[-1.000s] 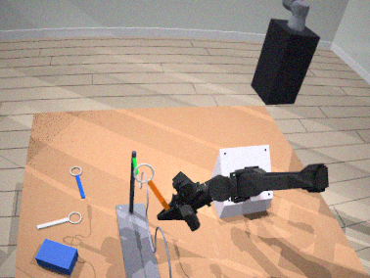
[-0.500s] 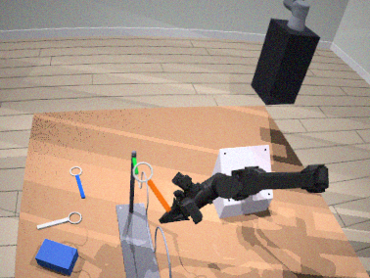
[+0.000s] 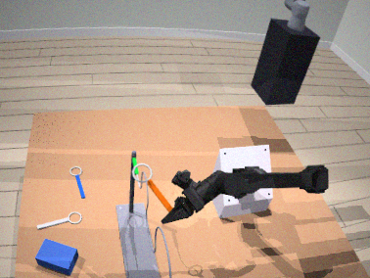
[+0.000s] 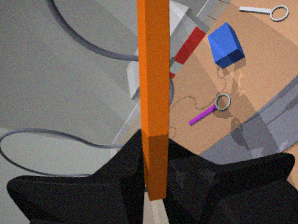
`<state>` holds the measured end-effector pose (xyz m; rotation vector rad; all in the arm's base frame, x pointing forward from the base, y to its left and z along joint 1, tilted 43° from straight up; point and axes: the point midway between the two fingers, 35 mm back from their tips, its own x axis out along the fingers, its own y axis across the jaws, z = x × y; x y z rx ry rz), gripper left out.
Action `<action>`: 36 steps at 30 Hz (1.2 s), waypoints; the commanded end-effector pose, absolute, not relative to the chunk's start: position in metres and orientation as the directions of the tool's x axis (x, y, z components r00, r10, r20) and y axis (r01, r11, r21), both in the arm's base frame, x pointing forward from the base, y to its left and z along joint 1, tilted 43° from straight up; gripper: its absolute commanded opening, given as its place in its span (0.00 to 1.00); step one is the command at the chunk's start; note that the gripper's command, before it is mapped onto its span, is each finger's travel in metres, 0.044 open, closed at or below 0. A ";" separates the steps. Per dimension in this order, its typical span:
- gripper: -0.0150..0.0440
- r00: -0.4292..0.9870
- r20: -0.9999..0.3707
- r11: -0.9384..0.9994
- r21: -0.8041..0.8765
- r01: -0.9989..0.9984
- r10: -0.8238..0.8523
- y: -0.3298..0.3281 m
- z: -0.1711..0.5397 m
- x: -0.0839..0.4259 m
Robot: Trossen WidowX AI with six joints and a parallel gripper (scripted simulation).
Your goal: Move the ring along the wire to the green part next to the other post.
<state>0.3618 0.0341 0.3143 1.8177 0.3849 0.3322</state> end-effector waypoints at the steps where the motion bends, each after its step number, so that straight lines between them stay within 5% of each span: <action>1: 0.00 0.904 0.075 -0.347 0.934 0.084 0.420 0.031 0.321 0.362; 20: 0.00 0.901 0.238 -0.657 0.751 0.065 0.362 0.017 0.341 0.361; 36: 0.00 0.900 0.275 -0.721 0.691 0.060 0.339 0.023 0.339 0.361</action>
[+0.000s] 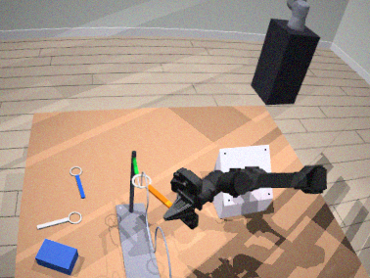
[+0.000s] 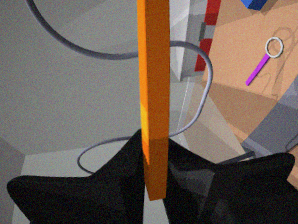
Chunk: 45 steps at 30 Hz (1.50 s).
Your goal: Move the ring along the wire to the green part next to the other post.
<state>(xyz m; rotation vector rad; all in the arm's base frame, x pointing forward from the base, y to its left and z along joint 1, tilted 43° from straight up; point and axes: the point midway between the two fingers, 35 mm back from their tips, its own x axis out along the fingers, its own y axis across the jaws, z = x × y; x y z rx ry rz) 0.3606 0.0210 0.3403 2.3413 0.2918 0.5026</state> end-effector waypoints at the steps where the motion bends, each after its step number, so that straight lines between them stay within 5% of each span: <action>1: 0.00 0.900 0.273 -0.716 0.695 0.060 0.340 0.025 0.338 0.361; 17: 0.00 0.903 0.169 -0.524 0.849 0.070 0.395 0.056 0.306 0.363; 45: 0.00 0.937 -0.145 0.117 0.987 0.113 0.319 0.089 0.203 0.375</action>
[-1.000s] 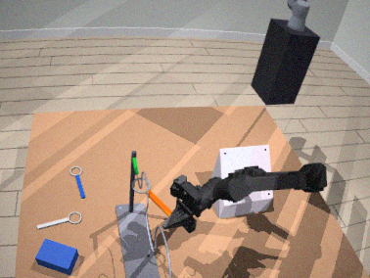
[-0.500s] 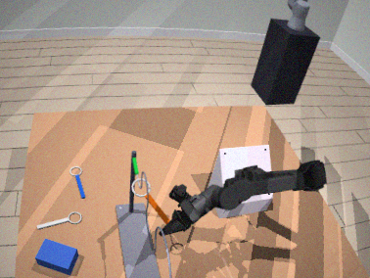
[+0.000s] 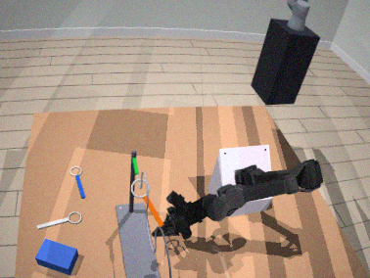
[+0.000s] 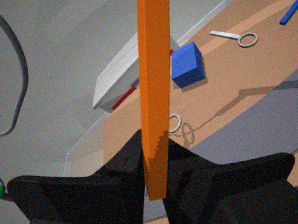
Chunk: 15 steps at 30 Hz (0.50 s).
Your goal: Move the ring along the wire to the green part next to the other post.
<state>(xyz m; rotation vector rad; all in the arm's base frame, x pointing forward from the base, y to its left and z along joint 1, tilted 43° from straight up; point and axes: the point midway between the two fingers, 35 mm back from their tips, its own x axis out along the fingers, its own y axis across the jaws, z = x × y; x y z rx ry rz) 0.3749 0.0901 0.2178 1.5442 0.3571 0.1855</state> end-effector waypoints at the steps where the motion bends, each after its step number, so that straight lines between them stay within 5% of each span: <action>1: 0.00 0.936 -0.155 0.141 0.983 0.115 0.315 0.089 0.199 0.375; 15: 0.00 0.933 -0.268 0.453 0.881 0.135 0.242 0.075 0.145 0.375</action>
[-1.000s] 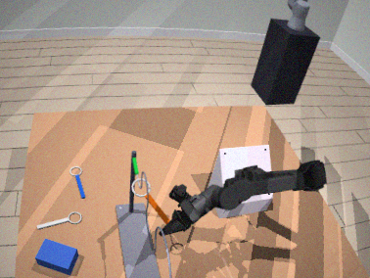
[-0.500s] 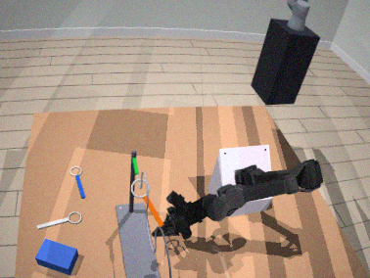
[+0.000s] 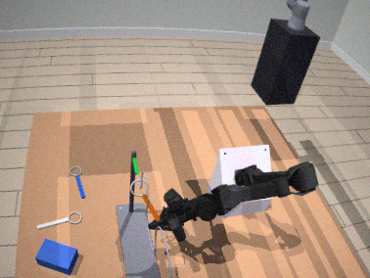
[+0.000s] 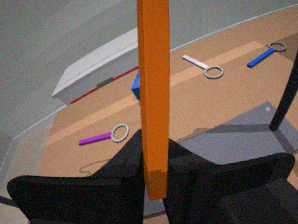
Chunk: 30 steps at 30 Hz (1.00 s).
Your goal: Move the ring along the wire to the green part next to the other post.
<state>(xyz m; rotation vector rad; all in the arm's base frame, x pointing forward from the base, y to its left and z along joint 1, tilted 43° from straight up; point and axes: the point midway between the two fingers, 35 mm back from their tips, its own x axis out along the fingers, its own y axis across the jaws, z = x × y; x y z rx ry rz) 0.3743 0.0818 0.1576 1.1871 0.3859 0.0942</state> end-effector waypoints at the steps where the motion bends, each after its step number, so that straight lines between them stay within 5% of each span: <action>1: 0.00 0.932 -0.274 0.472 0.871 0.136 0.236 0.073 0.142 0.375; 30: 0.00 0.927 -0.356 0.739 0.656 0.155 0.122 0.029 0.084 0.372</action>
